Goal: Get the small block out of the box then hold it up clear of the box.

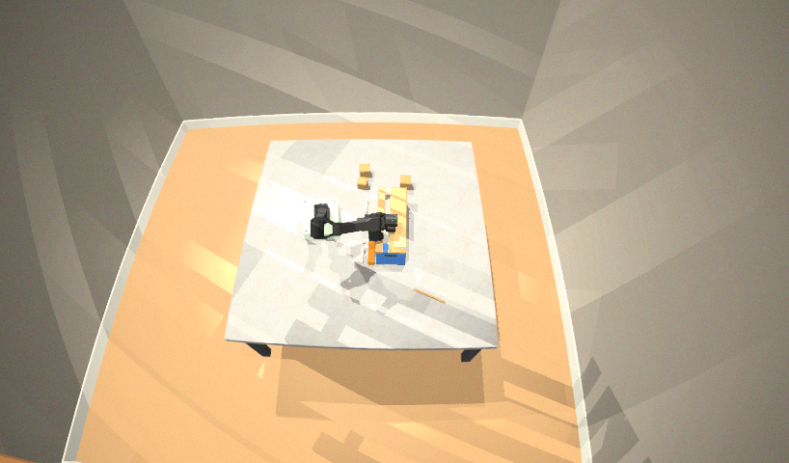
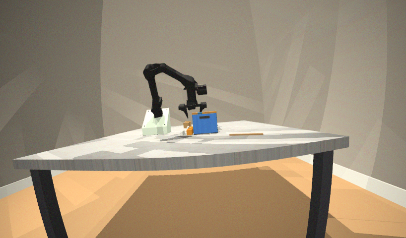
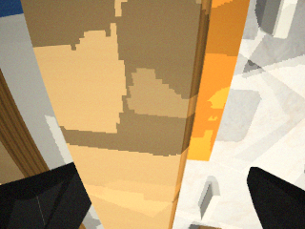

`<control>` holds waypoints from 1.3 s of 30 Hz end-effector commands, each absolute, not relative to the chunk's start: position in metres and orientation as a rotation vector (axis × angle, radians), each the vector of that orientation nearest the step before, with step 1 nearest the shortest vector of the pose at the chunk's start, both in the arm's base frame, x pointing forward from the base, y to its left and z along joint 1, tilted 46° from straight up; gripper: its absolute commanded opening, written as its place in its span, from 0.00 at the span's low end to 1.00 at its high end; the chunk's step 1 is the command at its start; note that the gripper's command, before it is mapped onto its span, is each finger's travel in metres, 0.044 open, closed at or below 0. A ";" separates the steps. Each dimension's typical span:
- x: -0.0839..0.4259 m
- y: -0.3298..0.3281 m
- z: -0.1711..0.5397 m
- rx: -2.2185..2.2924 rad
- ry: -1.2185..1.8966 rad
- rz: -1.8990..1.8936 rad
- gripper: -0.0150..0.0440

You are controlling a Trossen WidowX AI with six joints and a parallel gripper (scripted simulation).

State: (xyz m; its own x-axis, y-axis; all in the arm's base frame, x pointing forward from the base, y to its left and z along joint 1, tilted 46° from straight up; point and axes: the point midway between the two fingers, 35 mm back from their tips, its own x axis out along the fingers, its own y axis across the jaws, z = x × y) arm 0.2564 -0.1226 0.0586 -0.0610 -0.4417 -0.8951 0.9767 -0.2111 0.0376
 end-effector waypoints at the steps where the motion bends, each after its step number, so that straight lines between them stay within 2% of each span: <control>1: 0.254 -0.128 0.053 0.994 0.761 -1.556 0.93; 39: 0.267 -0.079 -0.001 0.999 0.759 -1.556 0.93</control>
